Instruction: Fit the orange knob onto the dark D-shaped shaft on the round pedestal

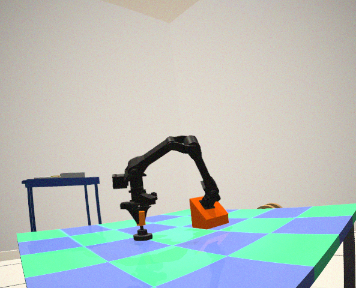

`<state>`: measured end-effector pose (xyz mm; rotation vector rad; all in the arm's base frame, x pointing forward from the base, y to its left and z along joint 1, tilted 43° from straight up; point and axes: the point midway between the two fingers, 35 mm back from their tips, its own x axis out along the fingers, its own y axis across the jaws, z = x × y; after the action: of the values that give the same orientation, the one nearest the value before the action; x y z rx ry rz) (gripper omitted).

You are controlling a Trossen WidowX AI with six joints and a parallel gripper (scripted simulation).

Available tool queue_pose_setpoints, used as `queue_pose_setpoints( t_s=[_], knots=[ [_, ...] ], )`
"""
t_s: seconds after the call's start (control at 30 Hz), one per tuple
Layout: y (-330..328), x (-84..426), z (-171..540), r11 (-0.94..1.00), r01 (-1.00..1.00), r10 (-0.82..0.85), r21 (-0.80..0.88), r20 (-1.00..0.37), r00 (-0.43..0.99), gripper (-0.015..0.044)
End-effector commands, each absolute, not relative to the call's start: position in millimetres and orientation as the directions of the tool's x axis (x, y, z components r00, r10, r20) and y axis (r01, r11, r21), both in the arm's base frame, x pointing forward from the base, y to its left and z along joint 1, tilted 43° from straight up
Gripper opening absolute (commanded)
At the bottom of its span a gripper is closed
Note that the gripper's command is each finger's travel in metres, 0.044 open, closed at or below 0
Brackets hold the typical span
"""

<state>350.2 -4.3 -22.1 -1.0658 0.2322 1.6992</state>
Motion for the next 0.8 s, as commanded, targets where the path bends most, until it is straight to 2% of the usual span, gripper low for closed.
queue_pose_setpoints(
  t_s=[0.0, 0.77],
  knots=[
    [-4.2, 350.7, -23.3, -0.445, -0.817, 0.67, -0.366, -0.741, -0.033, 0.0],
    [-4.7, 350.5, -21.1, -0.451, -0.812, 0.67, -0.371, -0.741, -0.033, 0.0]
  ],
)
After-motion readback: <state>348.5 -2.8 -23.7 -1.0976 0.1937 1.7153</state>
